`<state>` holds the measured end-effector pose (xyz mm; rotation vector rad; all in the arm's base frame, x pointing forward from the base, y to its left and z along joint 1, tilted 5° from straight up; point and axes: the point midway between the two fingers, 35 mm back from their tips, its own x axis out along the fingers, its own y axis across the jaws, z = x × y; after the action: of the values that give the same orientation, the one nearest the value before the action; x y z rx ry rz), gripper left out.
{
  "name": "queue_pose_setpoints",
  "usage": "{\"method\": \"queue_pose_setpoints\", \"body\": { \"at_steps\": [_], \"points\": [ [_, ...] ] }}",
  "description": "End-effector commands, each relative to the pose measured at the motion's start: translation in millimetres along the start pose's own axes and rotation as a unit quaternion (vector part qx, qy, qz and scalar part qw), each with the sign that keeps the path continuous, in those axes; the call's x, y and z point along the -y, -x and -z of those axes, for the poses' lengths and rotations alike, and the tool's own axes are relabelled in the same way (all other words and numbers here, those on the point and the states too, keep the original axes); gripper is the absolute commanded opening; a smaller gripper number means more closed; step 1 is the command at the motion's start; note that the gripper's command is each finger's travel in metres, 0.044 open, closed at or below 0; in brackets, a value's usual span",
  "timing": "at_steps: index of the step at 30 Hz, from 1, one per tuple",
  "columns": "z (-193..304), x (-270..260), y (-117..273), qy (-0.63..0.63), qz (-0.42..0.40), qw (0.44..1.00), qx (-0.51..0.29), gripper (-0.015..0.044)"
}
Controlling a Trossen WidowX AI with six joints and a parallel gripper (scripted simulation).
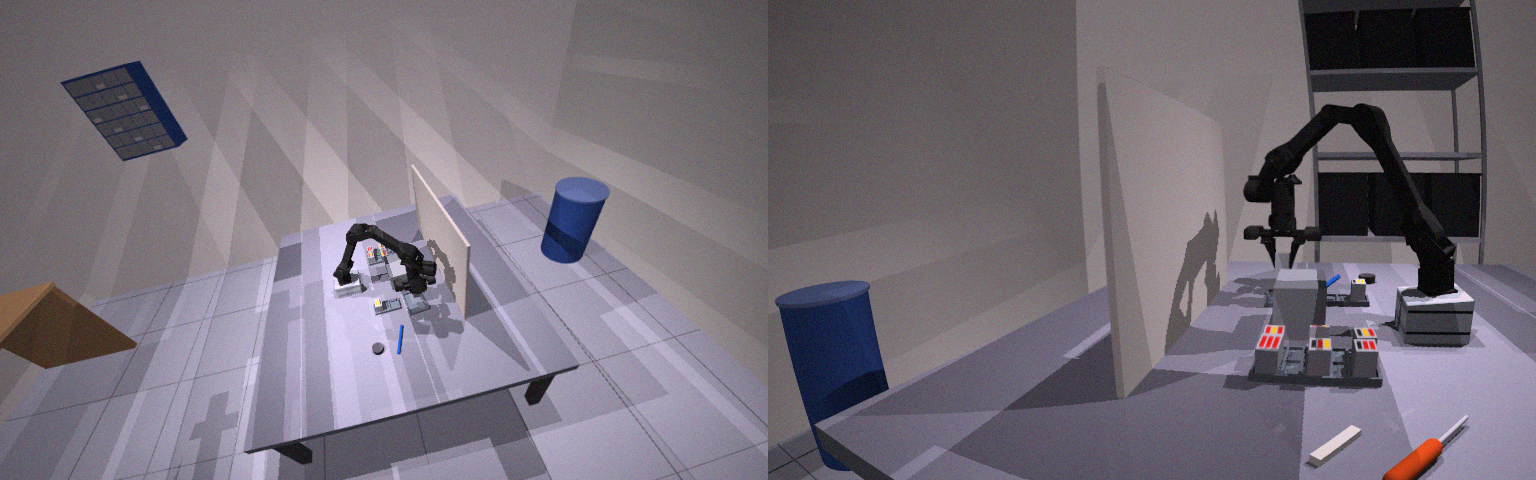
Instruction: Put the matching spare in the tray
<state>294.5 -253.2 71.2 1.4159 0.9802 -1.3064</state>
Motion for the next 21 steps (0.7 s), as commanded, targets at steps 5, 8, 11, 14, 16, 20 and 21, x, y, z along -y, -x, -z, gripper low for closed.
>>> {"method": "queue_pose_setpoints", "body": {
  "at_steps": [5, 8, 11, 14, 16, 20, 21],
  "points": [
    [0.4, 1.9, -9.5, -0.001, 0.004, 1.0, 0.001, 0.0],
    [0.5, 2.2, -12.3, -0.001, 0.004, 1.0, 0.0, 0.0],
    [0.7, 2.5, -15.2, -0.001, 0.004, 1.0, 0.0, 0.0],
    [0.8, 2.8, -18.0, -0.001, 0.004, 1.0, 0.0, 0.0],
    [0.9, 3.0, -19.9, -0.001, 0.004, 1.0, 0.0, 0.0],
    [1.2, 3.5, -23.7, -0.001, 0.004, 1.0, 0.0, 0.0],
    [1.3, 3.7, -24.6, -0.001, 0.004, 1.0, 0.0, 0.0]
  ]
}}
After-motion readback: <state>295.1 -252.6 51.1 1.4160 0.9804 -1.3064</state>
